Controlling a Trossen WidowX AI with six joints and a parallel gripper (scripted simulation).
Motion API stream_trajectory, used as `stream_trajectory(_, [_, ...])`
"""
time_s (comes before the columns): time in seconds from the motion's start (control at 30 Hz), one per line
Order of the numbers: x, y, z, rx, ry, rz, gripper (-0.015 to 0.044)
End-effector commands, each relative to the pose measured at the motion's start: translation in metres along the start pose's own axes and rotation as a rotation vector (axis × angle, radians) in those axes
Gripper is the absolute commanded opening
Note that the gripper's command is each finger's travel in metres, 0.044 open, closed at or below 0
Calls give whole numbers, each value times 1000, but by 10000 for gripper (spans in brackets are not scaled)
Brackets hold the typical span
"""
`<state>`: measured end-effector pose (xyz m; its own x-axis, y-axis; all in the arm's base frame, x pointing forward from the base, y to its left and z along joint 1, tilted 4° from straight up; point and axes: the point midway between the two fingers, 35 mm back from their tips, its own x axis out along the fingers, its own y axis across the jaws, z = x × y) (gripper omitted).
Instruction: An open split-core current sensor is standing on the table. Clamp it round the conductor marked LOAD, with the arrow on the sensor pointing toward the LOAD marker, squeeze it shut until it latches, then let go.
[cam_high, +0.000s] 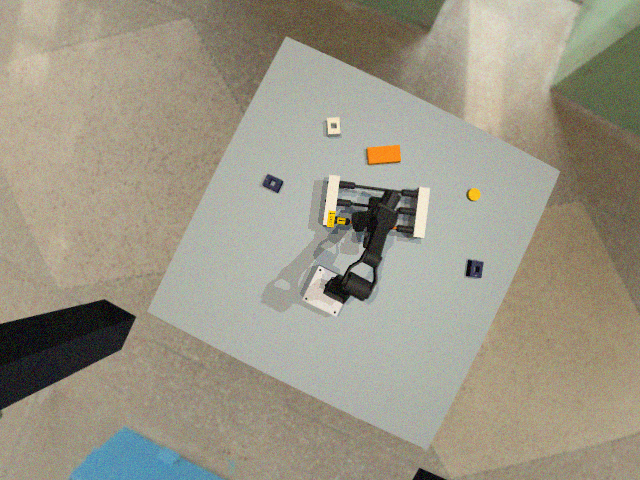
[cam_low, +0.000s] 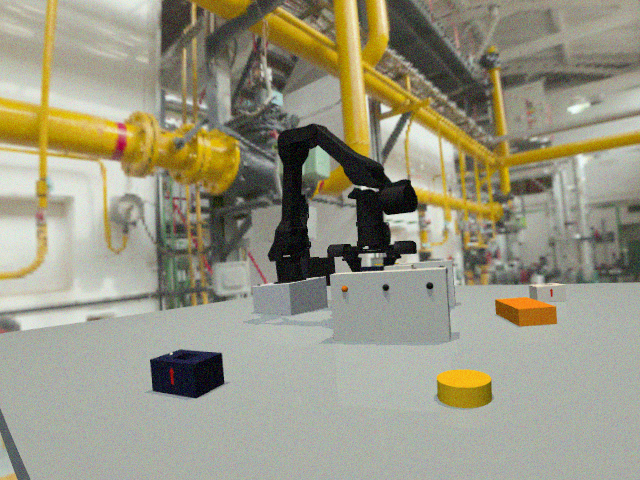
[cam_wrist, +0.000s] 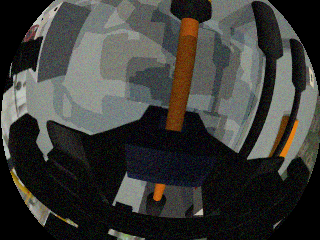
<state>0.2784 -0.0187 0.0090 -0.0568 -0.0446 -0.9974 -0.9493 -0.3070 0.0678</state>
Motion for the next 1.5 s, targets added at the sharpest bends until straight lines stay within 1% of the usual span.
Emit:
stream_trajectory(0.0, [0, 0, 0, 0, 0, 0, 255])
stream_trajectory(0.93, [0, 0, 0, 0, 0, 0, 255])
stream_trajectory(1.17, [0, 0, 0, 0, 0, 0, 439])
stream_trajectory(1.47, [-3, 0, 0, 0, 0, -1, 440])
